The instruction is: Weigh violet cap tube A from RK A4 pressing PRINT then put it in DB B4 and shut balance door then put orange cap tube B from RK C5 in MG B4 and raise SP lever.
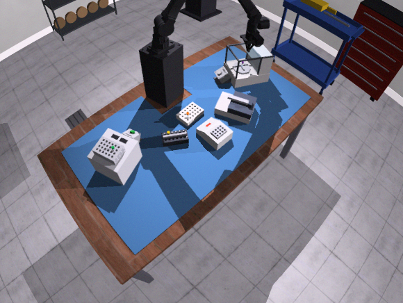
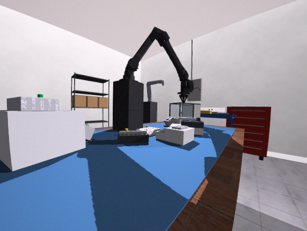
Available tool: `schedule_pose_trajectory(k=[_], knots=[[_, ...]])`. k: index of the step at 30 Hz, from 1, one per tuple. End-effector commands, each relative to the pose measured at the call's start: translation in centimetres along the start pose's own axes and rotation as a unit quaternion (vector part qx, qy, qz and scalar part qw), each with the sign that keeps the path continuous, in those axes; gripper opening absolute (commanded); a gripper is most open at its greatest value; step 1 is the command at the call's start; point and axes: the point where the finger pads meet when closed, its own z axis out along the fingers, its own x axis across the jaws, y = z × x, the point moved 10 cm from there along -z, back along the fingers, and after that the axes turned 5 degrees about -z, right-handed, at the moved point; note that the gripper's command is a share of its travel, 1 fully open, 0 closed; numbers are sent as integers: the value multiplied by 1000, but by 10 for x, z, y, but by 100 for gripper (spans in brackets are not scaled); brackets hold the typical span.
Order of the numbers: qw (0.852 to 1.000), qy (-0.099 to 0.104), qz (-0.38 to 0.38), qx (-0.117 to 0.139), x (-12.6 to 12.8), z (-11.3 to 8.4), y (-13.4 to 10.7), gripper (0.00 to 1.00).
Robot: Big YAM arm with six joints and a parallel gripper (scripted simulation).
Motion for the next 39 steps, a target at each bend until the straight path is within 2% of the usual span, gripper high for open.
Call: schedule_pose_trajectory(k=[1,7,8,10,24,25,27,39], knots=[[1000,12,7,-2,-2,-11,3,6],[1000,12,7,-2,-6,-11,2,6],[1000,3,7,-1,-10,-7,2,6],[1000,13,7,-2,-9,-11,2,6],[1000,11,7,-2,-21,-11,0,6],[1000,2,7,-2,-25,-6,0,6],[1000,13,7,-2,-24,-11,0,6],[1000,11,7,-2,-37,-10,-1,6]])
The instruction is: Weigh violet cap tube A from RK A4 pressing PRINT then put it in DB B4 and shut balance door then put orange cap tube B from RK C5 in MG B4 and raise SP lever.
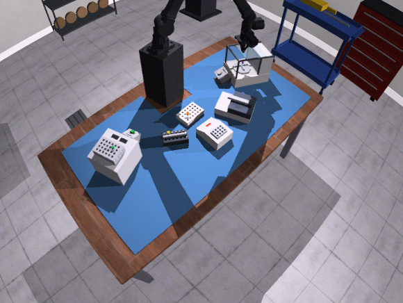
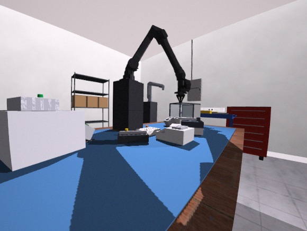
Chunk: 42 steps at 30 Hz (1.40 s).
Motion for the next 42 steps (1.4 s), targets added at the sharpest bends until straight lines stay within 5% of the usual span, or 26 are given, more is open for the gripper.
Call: schedule_pose_trajectory(k=[1,42], knots=[[1000,11,6,-3,-2,-10,1,6],[1000,9,6,-3,-38,-9,-2,6]])
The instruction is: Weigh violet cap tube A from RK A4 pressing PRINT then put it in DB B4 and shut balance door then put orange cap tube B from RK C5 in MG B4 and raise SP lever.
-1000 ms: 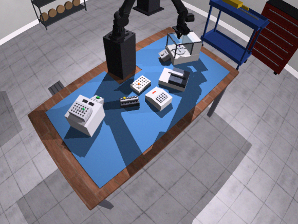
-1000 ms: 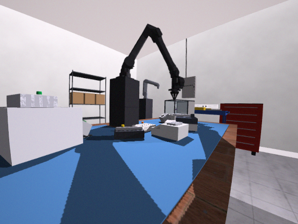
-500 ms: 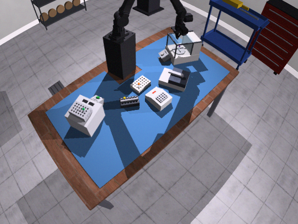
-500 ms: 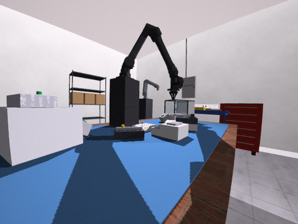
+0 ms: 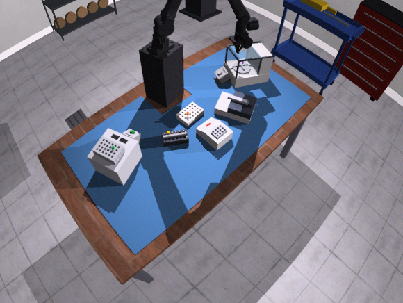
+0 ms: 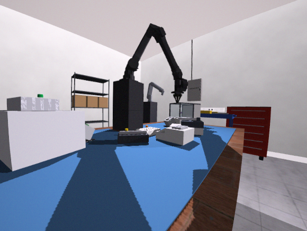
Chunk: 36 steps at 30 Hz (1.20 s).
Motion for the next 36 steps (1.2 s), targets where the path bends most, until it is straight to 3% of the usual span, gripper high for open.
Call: schedule_pose_trajectory(k=[1,11,12,14,17,36], knots=[[1000,10,6,-4,-3,-8,1,6],[1000,9,6,-4,-12,-8,0,6],[1000,-2,5,-3,-16,-2,0,6],[1000,11,5,-4,-14,-8,0,6],[1000,-5,5,-3,-20,-4,-1,6],[1000,-5,5,-3,-20,-4,-1,6]])
